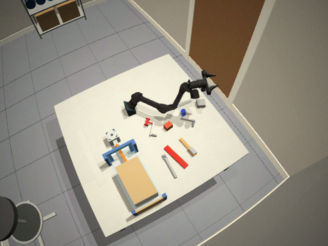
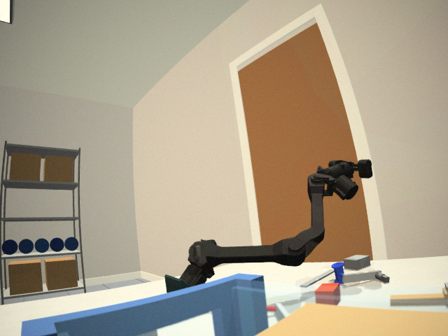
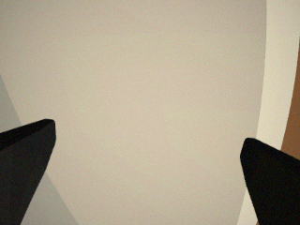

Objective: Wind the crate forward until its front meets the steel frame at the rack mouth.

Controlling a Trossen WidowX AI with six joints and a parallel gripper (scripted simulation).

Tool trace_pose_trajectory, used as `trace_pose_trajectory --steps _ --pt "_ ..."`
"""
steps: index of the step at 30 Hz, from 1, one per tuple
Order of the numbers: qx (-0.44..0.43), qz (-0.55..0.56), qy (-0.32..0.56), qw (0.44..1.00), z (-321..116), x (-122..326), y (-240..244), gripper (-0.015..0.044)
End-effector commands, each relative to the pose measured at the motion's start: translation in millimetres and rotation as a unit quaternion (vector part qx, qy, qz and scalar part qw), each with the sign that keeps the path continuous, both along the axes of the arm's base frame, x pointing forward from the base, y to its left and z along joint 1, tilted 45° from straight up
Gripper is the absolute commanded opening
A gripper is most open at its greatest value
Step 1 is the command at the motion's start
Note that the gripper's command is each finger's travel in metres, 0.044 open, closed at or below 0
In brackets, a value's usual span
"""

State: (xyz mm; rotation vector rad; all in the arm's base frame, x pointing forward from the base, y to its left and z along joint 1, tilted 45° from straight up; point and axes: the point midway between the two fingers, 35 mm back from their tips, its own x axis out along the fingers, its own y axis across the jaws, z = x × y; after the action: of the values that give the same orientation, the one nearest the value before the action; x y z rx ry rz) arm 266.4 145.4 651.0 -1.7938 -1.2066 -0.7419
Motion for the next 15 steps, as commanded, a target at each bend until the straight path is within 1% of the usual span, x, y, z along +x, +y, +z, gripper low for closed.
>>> trace_pose_trajectory --steps 1,2,3,5,10,13,15 --pt "0.001 -0.002 -0.003 1.000 0.8 -1.6 -0.5 0.0426" --pt "0.003 -0.009 -0.013 1.000 3.0 -6.3 -2.2 0.0440" --pt "0.008 -0.019 -0.028 0.999 6.8 -14.3 -5.0 0.0440" --pt "0.027 -0.025 -0.068 0.997 18.4 -42.5 -10.1 0.0440" --pt "0.098 0.009 -0.151 0.984 43.5 -121.9 -28.5 0.0440" --pt "0.131 -0.024 -0.196 0.971 44.5 -146.1 -47.3 0.0440" --pt "0.169 -0.008 -0.225 0.960 49.2 -178.0 -62.7 0.0440"
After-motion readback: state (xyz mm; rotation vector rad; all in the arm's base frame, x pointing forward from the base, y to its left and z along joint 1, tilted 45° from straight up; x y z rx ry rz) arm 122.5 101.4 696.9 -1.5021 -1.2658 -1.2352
